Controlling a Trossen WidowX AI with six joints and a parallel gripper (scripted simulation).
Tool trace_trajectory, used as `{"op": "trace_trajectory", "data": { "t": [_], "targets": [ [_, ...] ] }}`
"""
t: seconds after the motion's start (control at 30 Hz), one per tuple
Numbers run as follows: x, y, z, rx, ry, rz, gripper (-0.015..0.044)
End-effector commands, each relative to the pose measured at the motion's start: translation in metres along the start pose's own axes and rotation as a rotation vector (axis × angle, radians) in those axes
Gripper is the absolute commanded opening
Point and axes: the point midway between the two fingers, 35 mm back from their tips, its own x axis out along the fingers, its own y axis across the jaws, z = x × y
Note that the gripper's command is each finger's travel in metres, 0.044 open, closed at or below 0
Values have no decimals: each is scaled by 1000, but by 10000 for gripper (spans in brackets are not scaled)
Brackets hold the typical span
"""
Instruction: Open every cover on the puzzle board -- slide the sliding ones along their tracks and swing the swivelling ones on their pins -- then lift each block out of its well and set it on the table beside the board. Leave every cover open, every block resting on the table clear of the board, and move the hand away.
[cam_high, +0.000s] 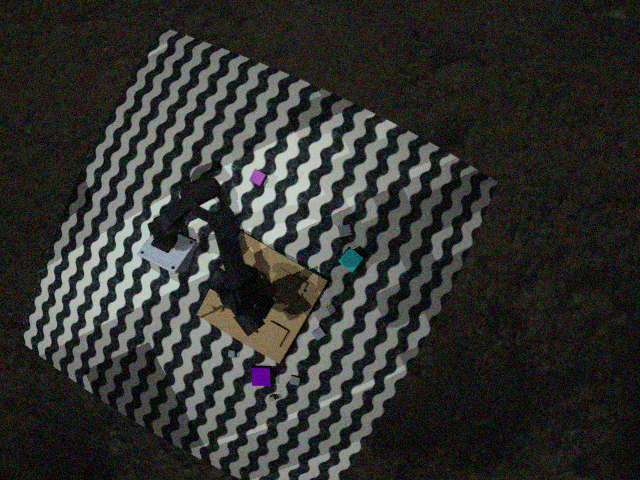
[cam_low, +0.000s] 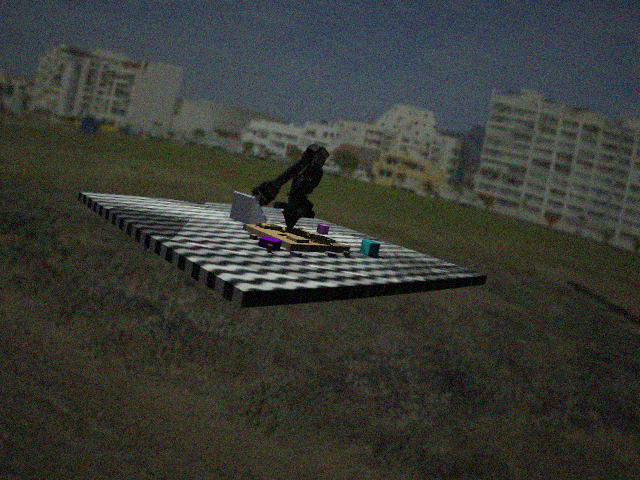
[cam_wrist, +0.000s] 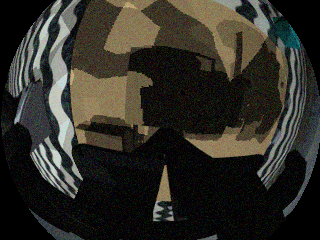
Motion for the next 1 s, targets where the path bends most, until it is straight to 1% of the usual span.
{"op": "trace_trajectory", "data": {
  "t": [0.0, 0.4, 0.97],
  "targets": [
    [3, 3, 6, 7, -9, 10, 0],
    [3, 4, 16, 6, -11, 11, 0],
    [-18, 2, 17, 7, -9, 10, 0]
  ]
}}
